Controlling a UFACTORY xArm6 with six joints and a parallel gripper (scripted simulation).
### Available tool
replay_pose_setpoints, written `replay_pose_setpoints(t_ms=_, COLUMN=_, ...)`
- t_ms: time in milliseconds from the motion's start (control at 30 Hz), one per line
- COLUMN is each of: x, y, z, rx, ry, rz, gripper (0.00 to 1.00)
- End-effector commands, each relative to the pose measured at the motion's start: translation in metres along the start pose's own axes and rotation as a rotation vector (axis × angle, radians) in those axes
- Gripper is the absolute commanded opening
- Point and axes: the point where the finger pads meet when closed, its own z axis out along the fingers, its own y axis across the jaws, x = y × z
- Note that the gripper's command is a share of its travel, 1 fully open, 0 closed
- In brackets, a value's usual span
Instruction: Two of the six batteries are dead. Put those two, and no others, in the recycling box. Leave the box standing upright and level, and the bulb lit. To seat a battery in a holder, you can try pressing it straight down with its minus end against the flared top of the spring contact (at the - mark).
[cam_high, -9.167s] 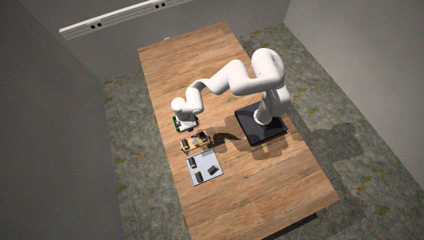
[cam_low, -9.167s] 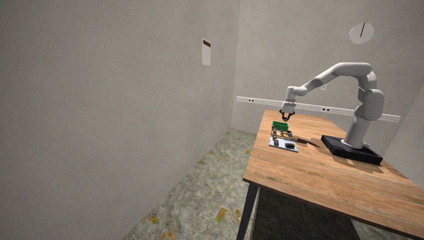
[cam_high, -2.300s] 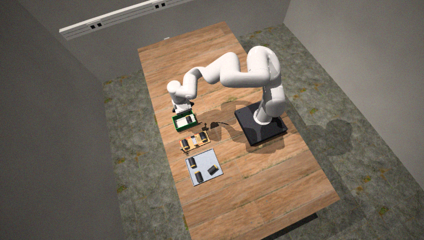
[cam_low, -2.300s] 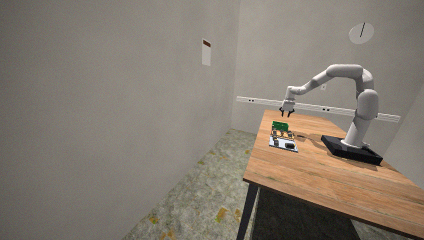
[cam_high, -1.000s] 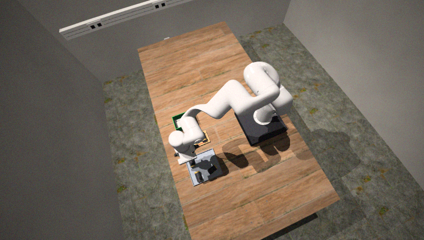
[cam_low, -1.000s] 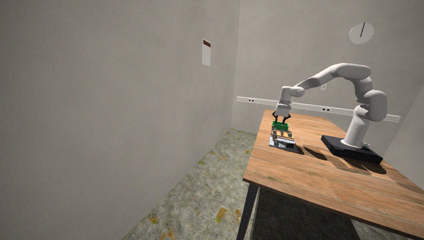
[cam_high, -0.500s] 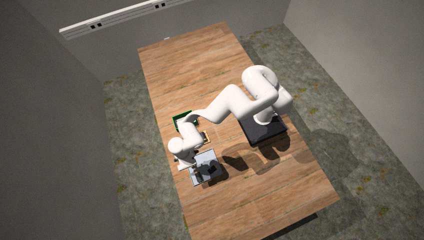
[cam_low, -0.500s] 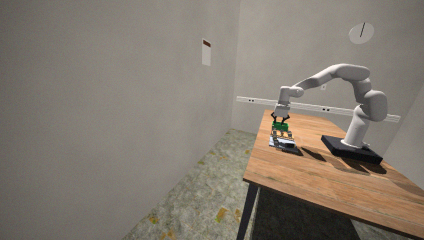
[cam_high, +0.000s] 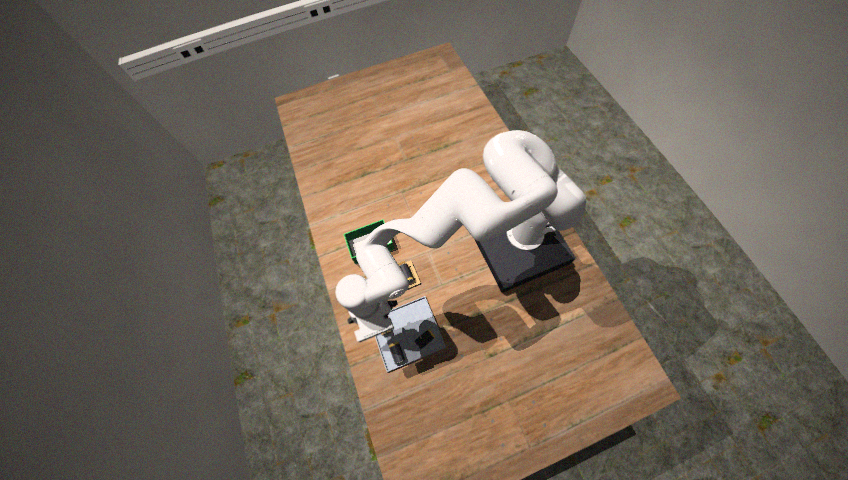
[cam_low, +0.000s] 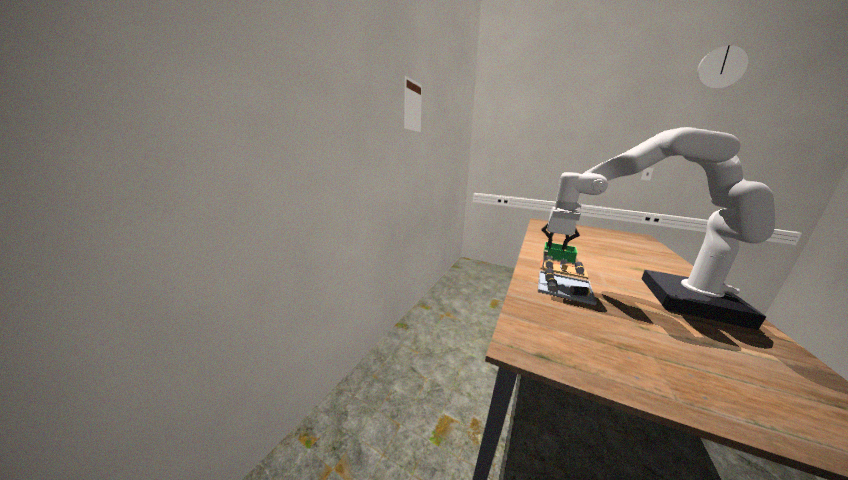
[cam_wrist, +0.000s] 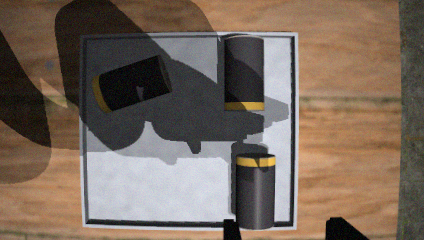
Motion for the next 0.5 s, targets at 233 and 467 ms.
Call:
replay_pose_setpoints(t_ms=233, x=0.000, y=0.002, z=0.076, rx=-0.005, ry=0.001, rz=0.000, gripper=0.51)
replay_pose_setpoints(t_ms=467, x=0.000, y=0.002, z=0.076, rx=-0.005, ry=0.001, rz=0.000, gripper=0.51)
